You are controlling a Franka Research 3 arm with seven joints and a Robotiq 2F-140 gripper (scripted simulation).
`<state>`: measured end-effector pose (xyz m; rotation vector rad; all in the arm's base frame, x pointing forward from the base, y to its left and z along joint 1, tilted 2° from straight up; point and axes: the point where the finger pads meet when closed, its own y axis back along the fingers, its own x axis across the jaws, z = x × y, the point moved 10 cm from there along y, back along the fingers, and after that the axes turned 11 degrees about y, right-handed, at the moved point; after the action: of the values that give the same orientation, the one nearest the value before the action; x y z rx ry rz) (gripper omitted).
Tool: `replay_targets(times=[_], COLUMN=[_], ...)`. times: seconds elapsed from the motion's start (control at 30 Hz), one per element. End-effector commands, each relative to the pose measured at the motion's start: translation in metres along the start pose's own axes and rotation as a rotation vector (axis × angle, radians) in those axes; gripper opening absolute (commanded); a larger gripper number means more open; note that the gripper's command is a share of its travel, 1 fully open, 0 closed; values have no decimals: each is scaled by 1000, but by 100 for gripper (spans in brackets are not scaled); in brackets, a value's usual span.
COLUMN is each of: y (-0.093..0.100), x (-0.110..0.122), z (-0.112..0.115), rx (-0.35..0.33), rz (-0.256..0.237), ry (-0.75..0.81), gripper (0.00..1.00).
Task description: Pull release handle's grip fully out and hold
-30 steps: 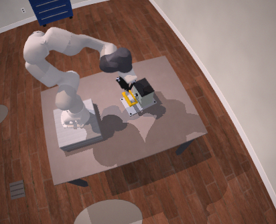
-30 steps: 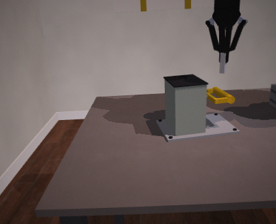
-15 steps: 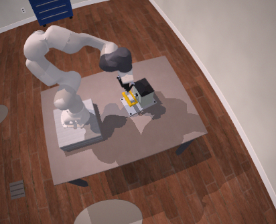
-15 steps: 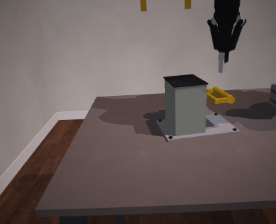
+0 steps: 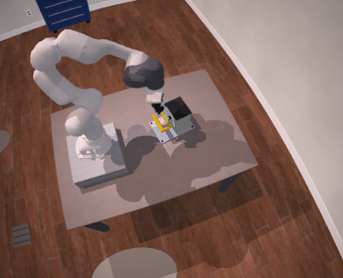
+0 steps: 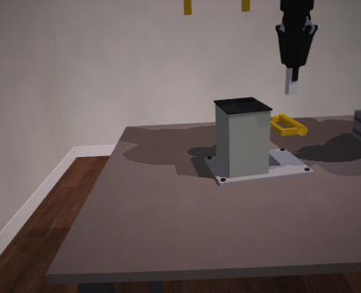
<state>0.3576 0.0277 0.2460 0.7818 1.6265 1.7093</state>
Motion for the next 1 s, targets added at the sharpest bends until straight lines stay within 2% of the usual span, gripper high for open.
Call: replay_targets(times=[0.0,0.03,0.5,0.57,0.6,0.97], y=[0,0,0,0,0,-1], x=[3,3,3,3,3,3], z=[2,2,2,2,2,1], rx=[11,11,12,12,12,13], rz=[3,2,0,0,0,-2], ry=[-152,-207,-504,-504,-560,-793], gripper=[0,0,0,0,0,0])
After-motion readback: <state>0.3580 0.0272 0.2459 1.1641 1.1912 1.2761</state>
